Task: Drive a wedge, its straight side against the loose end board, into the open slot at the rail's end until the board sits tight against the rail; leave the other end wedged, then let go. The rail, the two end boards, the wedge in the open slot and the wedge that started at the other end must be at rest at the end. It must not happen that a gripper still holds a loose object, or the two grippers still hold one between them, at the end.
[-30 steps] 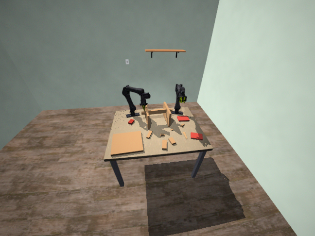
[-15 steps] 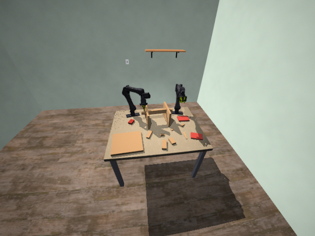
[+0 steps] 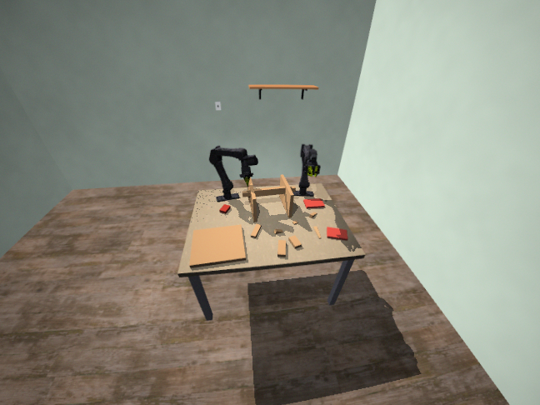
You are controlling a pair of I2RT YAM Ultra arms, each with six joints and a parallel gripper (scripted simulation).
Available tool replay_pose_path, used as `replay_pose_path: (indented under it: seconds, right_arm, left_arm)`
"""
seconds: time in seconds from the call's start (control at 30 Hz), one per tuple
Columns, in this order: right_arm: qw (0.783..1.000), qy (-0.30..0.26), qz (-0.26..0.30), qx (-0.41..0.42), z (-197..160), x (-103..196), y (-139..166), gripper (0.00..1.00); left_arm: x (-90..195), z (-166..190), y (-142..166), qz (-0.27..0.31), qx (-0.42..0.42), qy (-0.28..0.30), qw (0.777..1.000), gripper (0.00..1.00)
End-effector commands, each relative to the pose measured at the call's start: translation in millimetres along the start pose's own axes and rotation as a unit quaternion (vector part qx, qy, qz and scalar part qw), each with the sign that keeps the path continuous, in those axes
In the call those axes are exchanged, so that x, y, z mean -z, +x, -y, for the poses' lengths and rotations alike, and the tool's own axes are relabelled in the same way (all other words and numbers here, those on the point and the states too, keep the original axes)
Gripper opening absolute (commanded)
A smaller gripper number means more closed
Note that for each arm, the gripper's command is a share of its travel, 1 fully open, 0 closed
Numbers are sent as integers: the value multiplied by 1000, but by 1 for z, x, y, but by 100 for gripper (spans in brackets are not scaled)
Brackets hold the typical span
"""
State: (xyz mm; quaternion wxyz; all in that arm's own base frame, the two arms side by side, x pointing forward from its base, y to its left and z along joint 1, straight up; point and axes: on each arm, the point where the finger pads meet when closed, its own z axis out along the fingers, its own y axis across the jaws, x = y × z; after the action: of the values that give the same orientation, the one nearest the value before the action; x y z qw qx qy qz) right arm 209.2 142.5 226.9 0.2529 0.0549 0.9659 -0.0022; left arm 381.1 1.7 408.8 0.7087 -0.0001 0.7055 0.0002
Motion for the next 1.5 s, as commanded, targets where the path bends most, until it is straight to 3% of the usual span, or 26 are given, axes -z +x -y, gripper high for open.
replay_pose_path:
  seconds: [0.0,0.77,1.1,1.13,1.27,1.47]
  right_arm:
    - [1000,11,5,-3,4,15,-3,0]
    - [1000,-10,19,-13,0,59,-8,0]
    - [1000,-3,18,-17,2,57,-11,0]
    - [1000,7,13,-11,6,40,-6,0]
    - [999,-25,21,-13,-6,39,-15,0]
    - [991,-108,78,-19,-27,29,-59,0]
  left_arm:
    - [7,2,-31,38,2,2,999,22]
    - [7,2,-31,38,2,2,999,22]
    - [7,2,-31,38,2,2,999,22]
    - [7,3,-30,38,2,2,999,22]
    - [7,3,-30,37,2,2,999,22]
    - [5,5,-28,34,2,5,999,22]
